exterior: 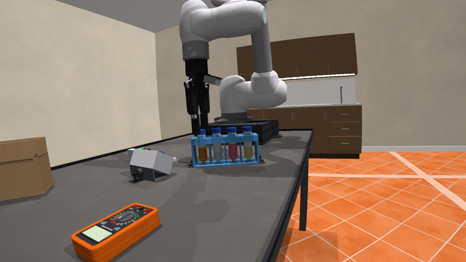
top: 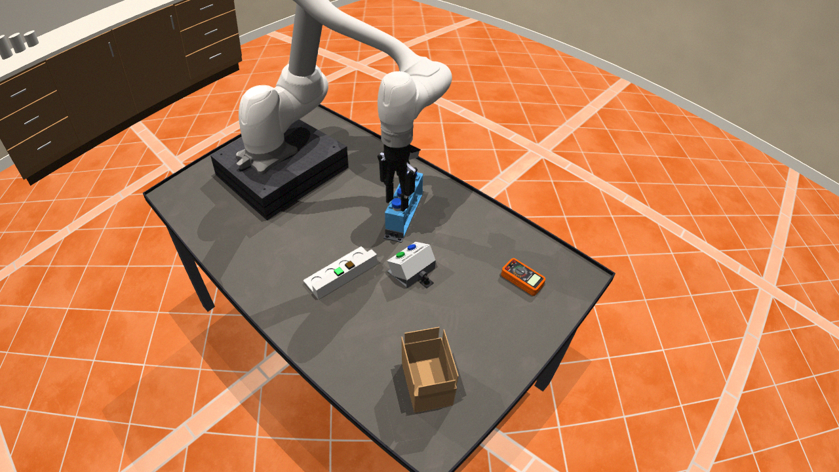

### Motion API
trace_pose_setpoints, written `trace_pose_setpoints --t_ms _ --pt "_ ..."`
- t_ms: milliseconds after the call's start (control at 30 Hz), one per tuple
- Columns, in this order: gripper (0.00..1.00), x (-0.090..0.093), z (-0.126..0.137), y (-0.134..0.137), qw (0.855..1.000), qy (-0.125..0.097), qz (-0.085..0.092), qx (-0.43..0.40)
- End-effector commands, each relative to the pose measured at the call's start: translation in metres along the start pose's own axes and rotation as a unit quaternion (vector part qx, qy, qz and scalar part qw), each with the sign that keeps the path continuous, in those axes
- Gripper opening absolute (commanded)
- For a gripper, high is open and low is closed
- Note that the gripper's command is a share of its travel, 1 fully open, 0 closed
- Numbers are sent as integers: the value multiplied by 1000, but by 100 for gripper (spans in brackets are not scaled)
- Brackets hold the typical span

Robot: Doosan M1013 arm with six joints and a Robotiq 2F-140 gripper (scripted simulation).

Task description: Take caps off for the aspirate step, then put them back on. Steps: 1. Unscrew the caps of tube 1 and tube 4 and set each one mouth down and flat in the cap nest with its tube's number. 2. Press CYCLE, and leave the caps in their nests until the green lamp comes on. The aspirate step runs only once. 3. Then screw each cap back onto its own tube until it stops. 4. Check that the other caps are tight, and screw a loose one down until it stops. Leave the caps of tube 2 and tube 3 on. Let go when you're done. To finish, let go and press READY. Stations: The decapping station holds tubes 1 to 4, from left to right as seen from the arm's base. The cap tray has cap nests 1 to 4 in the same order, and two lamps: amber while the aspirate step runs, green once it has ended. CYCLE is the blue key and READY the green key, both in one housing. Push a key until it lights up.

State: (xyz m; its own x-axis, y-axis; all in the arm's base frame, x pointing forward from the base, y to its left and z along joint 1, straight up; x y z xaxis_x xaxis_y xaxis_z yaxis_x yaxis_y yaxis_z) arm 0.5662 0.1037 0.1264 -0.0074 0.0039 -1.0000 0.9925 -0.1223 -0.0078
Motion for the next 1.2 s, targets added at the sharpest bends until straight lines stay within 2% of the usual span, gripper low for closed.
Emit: trace_pose_setpoints --t_ms 0,67,400,467,667,733,833,933,967,1033,1167 --pt "41 -1 0 0 1000 0 1 0" --pt "41 -1 0 0 1000 0 1 0" --pt "41 -31 0 0 1000 0 1 0" --pt "41 -31 0 0 1000 0 1 0" --pt "41 -47 0 0 1000 0 1 0" --pt "41 -47 -14 -8 997 0 1 -83" --pt "41 -47 -35 -20 982 0 1 -189" --pt "41 -47 -53 -31 957 0 1 -291" --pt "41 -47 -60 -36 951 0 1 -310" --pt "41 -47 -60 -36 951 0 1 -310" --pt "41 -47 -88 -53 951 0 1 -310"
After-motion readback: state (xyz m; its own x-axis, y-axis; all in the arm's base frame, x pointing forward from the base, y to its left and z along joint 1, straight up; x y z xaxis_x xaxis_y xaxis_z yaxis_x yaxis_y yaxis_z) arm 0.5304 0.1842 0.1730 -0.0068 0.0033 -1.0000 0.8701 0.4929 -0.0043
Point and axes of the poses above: the point where the finger pads meet when closed, its own x axis out along the fingers, its own y axis across the jaws, z = x × y, the point moved 9 cm from there along -x, back along the fingers, and after that the axes turned 9 degrees about x, right-handed, at the moved point
